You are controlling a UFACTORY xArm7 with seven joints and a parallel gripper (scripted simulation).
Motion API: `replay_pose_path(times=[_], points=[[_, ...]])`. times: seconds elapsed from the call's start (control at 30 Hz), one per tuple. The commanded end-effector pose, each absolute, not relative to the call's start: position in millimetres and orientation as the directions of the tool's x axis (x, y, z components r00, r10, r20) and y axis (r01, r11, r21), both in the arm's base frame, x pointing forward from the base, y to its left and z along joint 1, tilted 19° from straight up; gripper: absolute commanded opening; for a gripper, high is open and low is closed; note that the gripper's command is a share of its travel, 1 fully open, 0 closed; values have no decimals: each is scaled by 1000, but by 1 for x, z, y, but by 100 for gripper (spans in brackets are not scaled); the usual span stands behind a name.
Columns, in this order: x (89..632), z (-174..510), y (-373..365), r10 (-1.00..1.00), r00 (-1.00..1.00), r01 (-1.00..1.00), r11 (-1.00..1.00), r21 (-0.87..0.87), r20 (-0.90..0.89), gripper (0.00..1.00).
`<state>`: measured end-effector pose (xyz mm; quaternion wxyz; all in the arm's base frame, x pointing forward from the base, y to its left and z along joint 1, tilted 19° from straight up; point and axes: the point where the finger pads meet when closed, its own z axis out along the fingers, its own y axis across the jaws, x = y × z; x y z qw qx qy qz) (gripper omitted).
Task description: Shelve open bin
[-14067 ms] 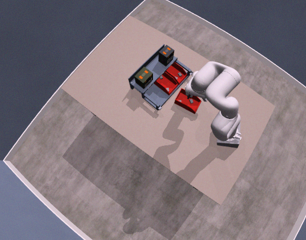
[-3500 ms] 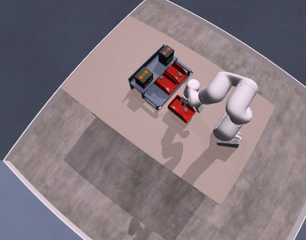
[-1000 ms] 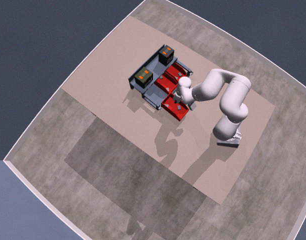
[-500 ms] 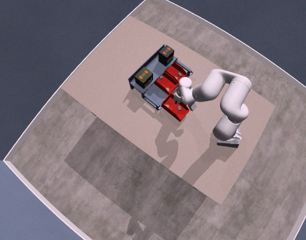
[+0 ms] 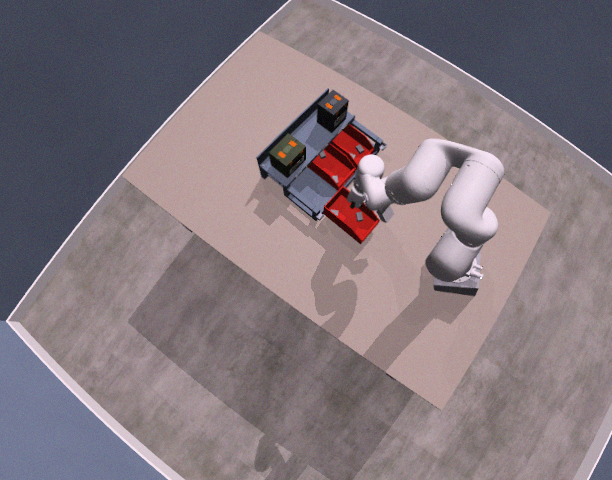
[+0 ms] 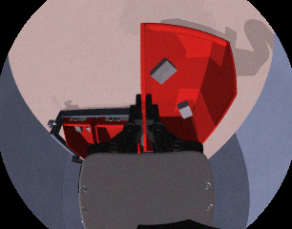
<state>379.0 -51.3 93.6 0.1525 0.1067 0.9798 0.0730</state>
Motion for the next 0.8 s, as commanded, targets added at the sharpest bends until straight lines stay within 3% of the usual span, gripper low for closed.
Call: replay_pose_path(times=[0.0, 0.77], points=[[380, 95, -52, 232, -930, 187, 967, 176, -286, 0], [375, 76, -47, 232, -930, 187, 967, 176, -286, 0]])
